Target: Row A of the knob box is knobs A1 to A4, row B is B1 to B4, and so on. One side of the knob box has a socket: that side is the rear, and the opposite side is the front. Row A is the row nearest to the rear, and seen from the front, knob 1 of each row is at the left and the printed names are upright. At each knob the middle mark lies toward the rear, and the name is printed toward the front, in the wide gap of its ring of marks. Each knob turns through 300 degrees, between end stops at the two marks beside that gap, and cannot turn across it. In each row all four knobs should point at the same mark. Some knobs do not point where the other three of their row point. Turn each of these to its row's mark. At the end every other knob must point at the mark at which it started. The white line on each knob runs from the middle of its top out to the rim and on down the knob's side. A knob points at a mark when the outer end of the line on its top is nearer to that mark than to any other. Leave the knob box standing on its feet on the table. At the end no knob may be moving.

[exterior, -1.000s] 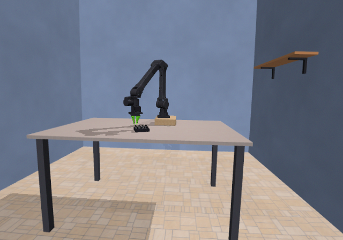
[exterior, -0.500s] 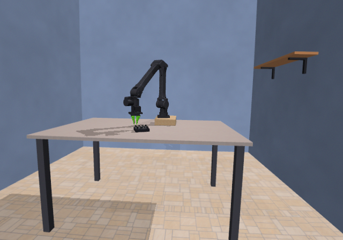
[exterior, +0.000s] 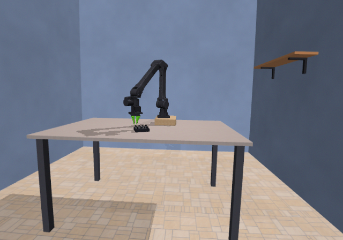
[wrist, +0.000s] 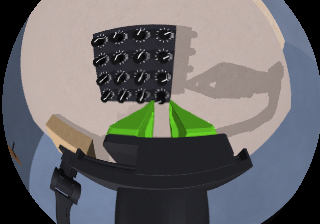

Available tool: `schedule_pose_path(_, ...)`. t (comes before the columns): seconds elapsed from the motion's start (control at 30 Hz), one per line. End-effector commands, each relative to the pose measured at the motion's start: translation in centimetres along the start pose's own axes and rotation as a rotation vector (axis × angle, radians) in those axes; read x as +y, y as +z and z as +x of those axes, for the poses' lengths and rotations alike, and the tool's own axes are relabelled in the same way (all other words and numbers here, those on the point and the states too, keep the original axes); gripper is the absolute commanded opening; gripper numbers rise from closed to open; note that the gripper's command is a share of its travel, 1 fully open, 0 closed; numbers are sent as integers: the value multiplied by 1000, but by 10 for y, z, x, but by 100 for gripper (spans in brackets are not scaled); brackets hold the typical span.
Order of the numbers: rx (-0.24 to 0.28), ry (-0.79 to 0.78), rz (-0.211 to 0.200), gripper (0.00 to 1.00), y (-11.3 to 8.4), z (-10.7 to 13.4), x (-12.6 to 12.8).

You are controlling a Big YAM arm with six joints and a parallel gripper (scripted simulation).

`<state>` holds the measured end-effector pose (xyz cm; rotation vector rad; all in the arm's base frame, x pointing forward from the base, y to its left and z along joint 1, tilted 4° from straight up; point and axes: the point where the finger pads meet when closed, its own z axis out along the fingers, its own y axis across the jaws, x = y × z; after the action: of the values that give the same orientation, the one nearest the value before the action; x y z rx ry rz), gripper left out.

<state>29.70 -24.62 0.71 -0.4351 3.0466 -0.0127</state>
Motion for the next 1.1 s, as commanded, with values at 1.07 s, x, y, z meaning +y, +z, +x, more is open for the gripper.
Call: schedule_pose_path(1.07,-38,-9,51,19,-16,-6,-16)
